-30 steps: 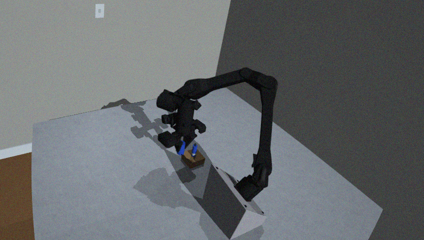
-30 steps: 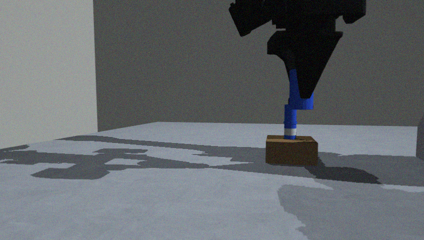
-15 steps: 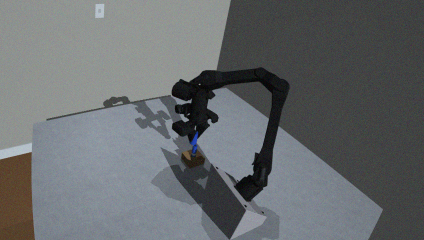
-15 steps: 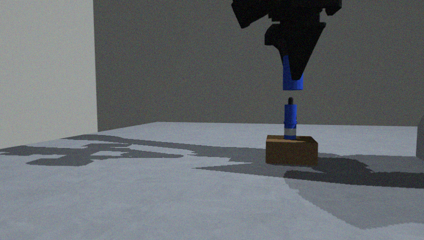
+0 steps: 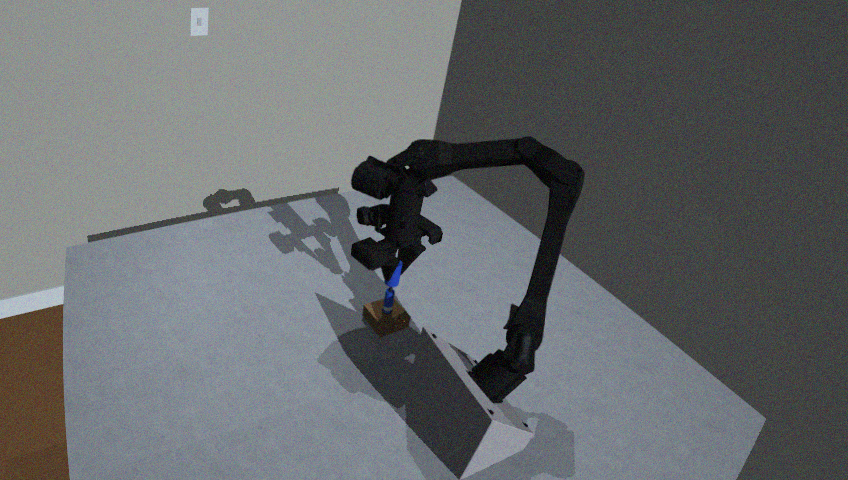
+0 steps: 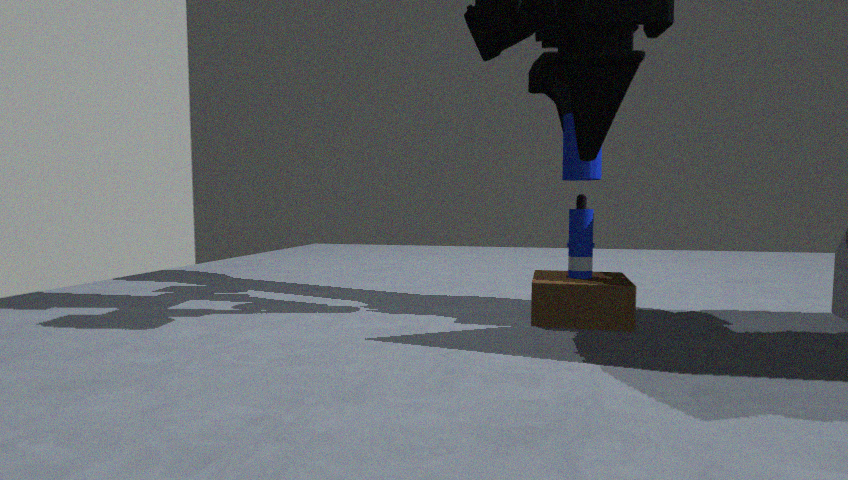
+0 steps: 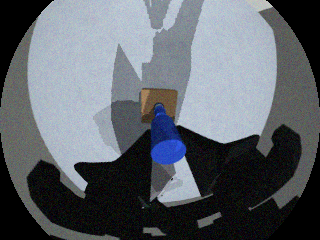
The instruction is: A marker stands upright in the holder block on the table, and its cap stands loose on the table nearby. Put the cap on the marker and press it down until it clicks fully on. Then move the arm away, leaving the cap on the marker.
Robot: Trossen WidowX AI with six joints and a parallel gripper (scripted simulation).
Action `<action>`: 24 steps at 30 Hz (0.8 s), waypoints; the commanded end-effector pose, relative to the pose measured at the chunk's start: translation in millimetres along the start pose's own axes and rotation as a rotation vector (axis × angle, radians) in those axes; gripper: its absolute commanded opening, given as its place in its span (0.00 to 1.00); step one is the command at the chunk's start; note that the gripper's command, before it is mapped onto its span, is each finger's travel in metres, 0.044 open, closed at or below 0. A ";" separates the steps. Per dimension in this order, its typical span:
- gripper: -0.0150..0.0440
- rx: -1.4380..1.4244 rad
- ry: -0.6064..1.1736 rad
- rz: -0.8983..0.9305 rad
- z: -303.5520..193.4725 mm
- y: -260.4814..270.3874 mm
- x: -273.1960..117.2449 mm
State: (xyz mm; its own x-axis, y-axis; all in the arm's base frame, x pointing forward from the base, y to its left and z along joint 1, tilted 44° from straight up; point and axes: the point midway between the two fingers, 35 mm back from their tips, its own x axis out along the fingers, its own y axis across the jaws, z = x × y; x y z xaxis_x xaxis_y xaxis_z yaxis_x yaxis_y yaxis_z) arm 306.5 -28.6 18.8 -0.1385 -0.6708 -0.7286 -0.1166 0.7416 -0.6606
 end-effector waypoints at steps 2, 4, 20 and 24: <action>0.25 -0.006 0.000 -0.003 0.1 -0.2 6.7; 0.25 -0.006 0.000 -0.003 0.3 -0.2 10.1; 0.25 -0.006 -0.001 -0.003 0.6 -0.6 36.5; 0.25 -0.005 0.000 -0.004 0.2 -0.7 42.9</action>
State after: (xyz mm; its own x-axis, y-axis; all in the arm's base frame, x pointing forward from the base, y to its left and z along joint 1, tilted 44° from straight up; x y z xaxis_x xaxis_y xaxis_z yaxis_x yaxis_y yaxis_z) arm 302.0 -54.1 -8.3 -0.1391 -0.6709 -0.7284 -0.1168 0.7415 -0.6607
